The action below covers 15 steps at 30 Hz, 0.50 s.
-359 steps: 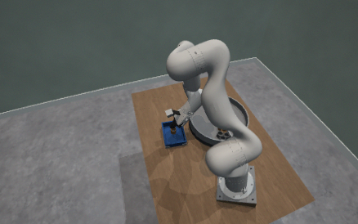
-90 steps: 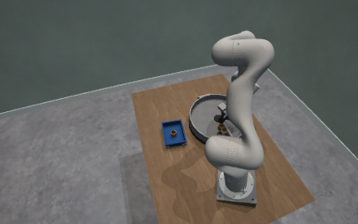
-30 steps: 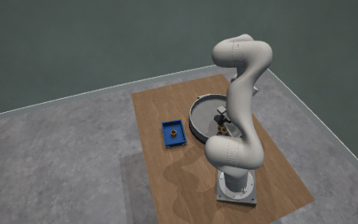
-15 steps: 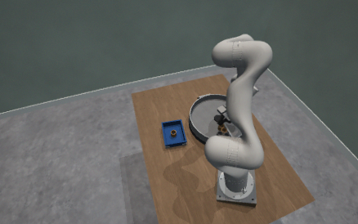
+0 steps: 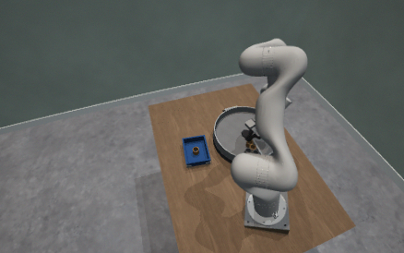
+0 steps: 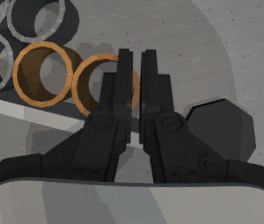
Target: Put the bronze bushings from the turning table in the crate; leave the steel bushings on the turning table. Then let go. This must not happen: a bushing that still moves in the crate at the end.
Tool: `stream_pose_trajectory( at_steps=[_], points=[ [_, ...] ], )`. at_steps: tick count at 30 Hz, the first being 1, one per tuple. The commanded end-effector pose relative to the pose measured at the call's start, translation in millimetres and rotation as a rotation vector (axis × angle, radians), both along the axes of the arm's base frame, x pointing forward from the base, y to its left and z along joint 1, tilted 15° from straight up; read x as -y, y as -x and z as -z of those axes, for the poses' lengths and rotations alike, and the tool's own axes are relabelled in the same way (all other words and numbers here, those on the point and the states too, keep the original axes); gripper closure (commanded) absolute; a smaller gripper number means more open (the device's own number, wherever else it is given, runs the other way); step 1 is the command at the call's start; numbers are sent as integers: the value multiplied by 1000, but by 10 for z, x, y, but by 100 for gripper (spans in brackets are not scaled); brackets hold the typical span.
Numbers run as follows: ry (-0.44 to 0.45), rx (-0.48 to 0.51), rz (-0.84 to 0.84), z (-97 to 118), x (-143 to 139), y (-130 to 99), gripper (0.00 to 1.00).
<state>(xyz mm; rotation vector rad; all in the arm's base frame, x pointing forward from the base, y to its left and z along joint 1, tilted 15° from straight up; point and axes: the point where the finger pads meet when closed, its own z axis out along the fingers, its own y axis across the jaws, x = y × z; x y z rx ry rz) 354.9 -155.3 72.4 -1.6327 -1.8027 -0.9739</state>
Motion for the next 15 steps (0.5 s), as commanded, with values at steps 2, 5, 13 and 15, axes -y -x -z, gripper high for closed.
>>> stream_pose_trajectory(
  at_steps=[2,5,13,15],
  points=[
    [1,1,0,-3,7,-4,100],
    [1,1,0,-3,7,-4,100],
    [1,1,0,-18,10,-2,100],
    [1,1,0,-18,10,-2,100]
  ],
)
